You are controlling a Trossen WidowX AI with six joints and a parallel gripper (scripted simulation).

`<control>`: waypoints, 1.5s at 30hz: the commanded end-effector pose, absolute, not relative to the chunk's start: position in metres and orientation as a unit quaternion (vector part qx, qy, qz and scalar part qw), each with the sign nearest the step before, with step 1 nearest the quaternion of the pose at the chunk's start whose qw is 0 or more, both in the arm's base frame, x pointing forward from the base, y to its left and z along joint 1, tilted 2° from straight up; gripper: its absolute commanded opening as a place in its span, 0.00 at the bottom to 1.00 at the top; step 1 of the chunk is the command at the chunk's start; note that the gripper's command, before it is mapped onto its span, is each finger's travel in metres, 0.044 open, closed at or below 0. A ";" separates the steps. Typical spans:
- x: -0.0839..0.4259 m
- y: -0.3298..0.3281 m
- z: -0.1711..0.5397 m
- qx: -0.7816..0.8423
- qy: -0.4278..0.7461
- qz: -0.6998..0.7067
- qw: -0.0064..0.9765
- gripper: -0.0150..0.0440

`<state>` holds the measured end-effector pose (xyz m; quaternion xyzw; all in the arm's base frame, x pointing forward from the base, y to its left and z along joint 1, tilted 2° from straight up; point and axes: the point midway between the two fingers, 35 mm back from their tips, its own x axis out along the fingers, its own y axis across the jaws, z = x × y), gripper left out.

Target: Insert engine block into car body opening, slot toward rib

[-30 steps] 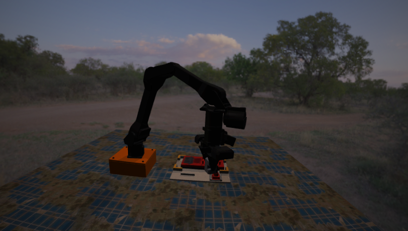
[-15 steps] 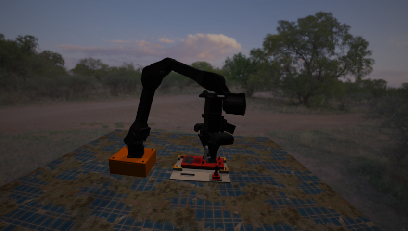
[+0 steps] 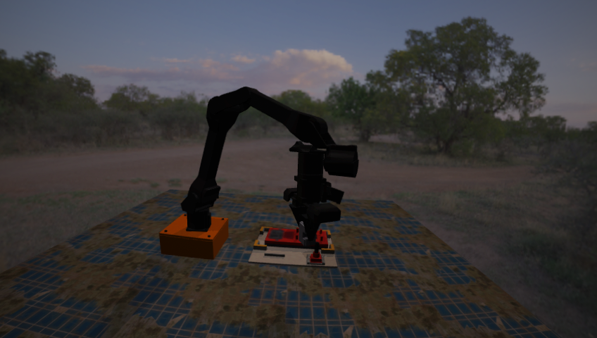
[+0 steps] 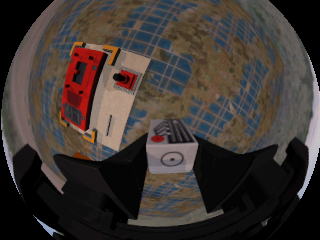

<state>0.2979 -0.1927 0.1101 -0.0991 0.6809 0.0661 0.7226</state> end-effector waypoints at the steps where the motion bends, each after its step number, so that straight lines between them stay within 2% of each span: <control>1: 0.296 -0.193 0.112 -0.099 0.671 0.069 0.731 0.25; 7: 0.292 -0.194 0.110 -0.090 0.624 0.076 0.772 0.25; 24: 0.275 -0.199 0.101 -0.070 0.392 0.098 0.912 0.25; 45: 0.276 -0.202 0.068 -0.070 0.390 0.098 0.913 0.25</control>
